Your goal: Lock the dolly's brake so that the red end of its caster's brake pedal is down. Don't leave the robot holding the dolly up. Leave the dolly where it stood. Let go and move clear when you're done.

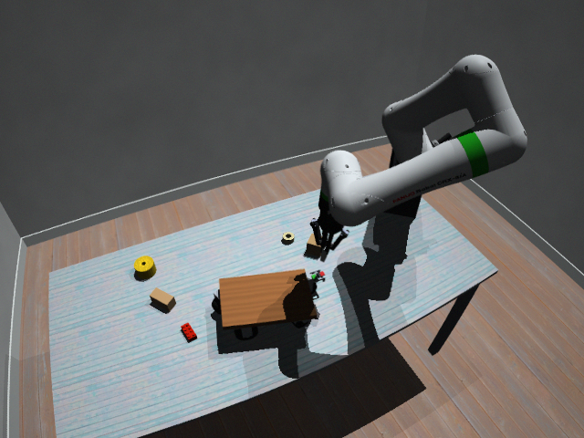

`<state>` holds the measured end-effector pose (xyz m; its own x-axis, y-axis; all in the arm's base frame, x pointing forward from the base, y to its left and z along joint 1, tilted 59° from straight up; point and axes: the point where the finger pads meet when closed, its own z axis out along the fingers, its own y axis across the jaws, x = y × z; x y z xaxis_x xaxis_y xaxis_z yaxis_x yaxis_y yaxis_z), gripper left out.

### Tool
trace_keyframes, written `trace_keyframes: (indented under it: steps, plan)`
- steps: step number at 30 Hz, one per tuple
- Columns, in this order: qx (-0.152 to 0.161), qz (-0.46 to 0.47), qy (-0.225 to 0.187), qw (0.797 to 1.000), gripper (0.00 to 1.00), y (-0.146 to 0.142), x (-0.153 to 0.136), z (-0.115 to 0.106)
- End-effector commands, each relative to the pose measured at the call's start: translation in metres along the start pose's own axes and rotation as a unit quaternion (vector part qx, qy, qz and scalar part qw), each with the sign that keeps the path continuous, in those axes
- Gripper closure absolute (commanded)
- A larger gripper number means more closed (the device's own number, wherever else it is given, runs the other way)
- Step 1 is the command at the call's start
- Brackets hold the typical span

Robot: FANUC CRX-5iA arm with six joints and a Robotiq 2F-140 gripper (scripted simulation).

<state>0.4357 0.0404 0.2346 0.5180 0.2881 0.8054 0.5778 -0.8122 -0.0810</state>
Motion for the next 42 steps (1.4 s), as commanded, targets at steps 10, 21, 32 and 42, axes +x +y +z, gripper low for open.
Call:
trace_keyframes:
  steps: [10, 21, 32, 42]
  plan:
    - [0.016, -0.353, 0.037, 0.935, 1.00, 0.0001, -0.0001, 0.0011]
    - [0.024, -0.390, 0.048, 0.919, 1.00, 0.0001, -0.0001, 0.0011]
    - [0.024, -0.390, 0.048, 0.919, 1.00, 0.0001, -0.0001, 0.0011]
    - [0.024, -0.390, 0.048, 0.919, 1.00, 0.0001, -0.0001, 0.0011]
